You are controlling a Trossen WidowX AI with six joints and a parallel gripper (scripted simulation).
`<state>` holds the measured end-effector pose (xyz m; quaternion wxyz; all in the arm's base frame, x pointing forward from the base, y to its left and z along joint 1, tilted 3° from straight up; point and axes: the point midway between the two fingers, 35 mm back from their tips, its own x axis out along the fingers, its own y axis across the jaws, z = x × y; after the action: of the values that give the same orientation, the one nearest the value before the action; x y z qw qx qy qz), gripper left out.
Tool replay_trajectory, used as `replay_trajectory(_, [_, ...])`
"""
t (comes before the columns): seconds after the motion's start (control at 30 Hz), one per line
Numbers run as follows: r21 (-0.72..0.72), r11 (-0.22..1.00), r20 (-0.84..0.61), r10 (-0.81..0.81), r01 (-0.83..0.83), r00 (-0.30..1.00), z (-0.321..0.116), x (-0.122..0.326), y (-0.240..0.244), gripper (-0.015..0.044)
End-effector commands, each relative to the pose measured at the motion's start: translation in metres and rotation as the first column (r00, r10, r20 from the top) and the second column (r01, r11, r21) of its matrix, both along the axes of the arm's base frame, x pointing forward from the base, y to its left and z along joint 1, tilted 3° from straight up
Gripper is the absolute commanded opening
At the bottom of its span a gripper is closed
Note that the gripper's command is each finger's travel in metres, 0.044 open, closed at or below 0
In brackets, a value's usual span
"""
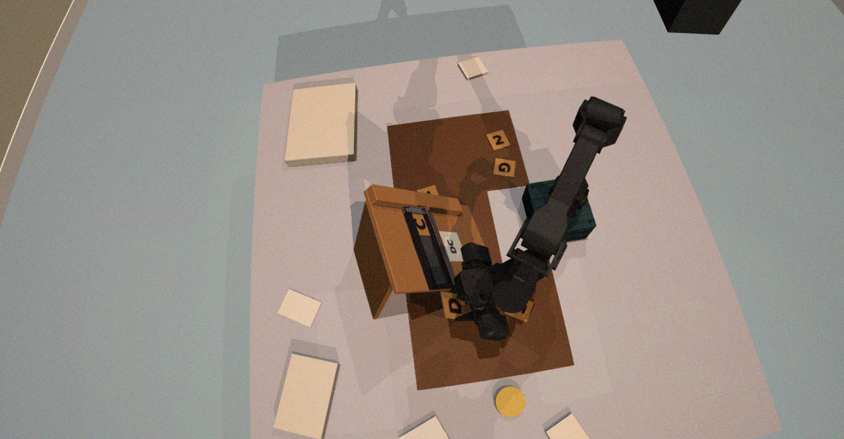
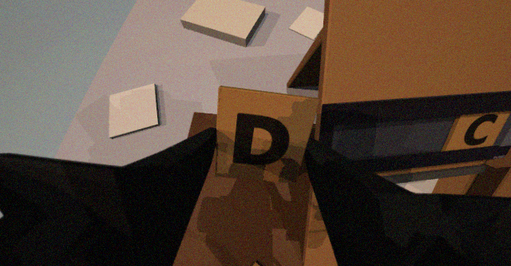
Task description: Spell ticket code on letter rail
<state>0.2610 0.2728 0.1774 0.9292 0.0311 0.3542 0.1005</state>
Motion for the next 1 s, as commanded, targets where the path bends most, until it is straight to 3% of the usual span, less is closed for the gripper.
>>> replay_trajectory(0.0, [-0.059,0.996,0.010,0.062,-0.062,0.998,-0.009,-0.016,0.011,0.0000])
replay_trajectory(0.3, [-0.130,0.981,0.029,0.150,-0.145,0.988,-0.017,-0.039,0.026,0.0000])
replay_trajectory(0.63, [-0.130,0.981,0.032,0.150,-0.145,0.988,-0.048,-0.004,0.038,0.0000])
replay_trajectory(0.97, [-0.130,0.981,0.032,0.150,-0.145,0.988,-0.048,-0.003,0.037,0.0000])
